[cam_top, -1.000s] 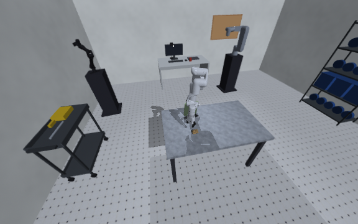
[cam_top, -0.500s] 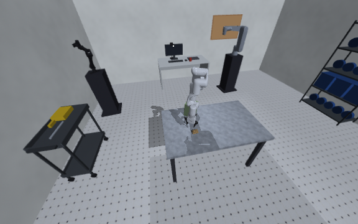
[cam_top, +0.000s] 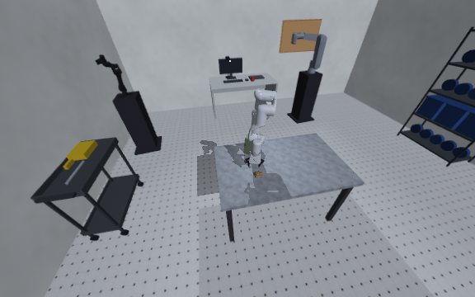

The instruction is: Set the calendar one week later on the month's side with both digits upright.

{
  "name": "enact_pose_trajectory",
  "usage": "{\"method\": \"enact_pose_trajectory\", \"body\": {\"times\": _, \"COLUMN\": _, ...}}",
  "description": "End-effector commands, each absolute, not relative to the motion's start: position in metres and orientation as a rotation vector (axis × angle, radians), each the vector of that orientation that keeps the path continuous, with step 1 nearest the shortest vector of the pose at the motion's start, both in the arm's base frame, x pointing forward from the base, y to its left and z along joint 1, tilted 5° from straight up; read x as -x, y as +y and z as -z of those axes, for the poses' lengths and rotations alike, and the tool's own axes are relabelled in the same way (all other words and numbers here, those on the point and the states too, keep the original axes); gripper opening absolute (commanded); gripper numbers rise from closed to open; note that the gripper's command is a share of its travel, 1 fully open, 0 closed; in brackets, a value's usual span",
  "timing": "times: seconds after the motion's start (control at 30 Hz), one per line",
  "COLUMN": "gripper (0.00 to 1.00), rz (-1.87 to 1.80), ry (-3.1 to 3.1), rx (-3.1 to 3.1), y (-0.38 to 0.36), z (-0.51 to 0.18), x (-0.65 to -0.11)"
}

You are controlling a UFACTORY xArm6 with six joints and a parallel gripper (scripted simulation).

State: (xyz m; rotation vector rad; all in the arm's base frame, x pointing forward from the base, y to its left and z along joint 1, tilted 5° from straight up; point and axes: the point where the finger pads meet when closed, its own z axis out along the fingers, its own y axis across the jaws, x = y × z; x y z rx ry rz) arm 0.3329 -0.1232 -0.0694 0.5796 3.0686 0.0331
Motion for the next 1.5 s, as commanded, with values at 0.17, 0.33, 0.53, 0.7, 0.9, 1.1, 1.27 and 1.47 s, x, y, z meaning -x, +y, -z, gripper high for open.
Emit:
{"method": "enact_pose_trajectory", "body": {"times": 0.17, "gripper": 1.0, "rz": -0.101, "ry": 3.084, "rx": -0.154, "y": -0.12, "z": 0.069, "x": -0.338}}
{"method": "enact_pose_trajectory", "body": {"times": 0.33, "gripper": 1.0, "rz": -0.097, "ry": 3.086, "rx": -0.026, "y": -0.119, "z": 0.069, "x": -0.339}}
{"method": "enact_pose_trajectory", "body": {"times": 0.53, "gripper": 1.0, "rz": -0.088, "ry": 3.066, "rx": 0.294, "y": -0.115, "z": 0.069, "x": -0.341}}
{"method": "enact_pose_trajectory", "body": {"times": 0.7, "gripper": 1.0, "rz": -0.083, "ry": 3.043, "rx": 0.457, "y": -0.114, "z": 0.069, "x": -0.343}}
{"method": "enact_pose_trajectory", "body": {"times": 0.9, "gripper": 1.0, "rz": -0.076, "ry": 3.005, "rx": 0.647, "y": -0.112, "z": 0.069, "x": -0.345}}
{"method": "enact_pose_trajectory", "body": {"times": 1.1, "gripper": 1.0, "rz": -0.066, "ry": 2.927, "rx": 0.925, "y": -0.109, "z": 0.07, "x": -0.347}}
{"method": "enact_pose_trajectory", "body": {"times": 1.27, "gripper": 1.0, "rz": -0.059, "ry": 2.857, "rx": 1.117, "y": -0.107, "z": 0.07, "x": -0.349}}
{"method": "enact_pose_trajectory", "body": {"times": 1.47, "gripper": 1.0, "rz": -0.053, "ry": 2.803, "rx": 1.242, "y": -0.105, "z": 0.07, "x": -0.35}}
